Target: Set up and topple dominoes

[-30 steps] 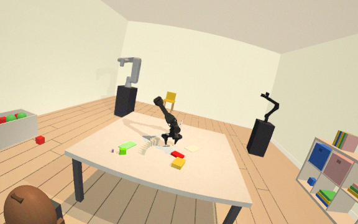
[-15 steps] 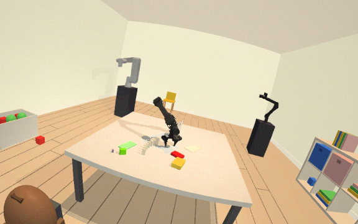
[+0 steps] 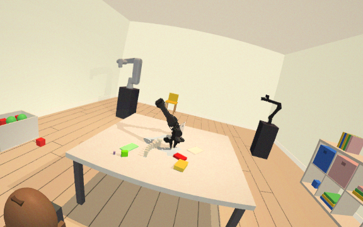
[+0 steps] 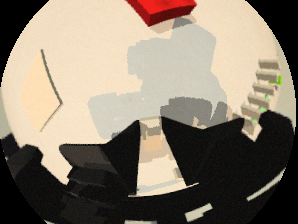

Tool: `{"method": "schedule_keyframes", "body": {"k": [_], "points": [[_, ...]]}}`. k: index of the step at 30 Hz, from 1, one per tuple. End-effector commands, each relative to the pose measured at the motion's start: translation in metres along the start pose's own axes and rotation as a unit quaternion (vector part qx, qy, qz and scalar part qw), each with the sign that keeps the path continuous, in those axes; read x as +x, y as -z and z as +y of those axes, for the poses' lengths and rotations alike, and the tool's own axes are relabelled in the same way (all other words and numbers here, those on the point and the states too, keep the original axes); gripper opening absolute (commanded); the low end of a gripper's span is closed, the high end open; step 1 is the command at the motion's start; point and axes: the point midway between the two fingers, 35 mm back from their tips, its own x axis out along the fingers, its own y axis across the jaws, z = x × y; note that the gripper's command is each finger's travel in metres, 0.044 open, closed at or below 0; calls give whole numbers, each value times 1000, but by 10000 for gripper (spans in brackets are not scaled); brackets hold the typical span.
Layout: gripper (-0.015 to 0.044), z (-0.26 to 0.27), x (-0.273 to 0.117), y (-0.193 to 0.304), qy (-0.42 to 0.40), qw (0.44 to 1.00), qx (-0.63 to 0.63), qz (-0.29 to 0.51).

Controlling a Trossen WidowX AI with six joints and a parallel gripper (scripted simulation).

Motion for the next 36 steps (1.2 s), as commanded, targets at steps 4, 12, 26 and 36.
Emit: {"method": "schedule_keyframes", "body": {"k": [4, 12, 26, 36], "points": [[107, 0, 0, 0, 2, 1000, -3, 0], [107, -2, -66, -3, 1, 1000, -3, 0], [107, -5, -160, -6, 0, 1000, -3, -1], [107, 89, -161, -61, -2, 984, -177, -3]]}}
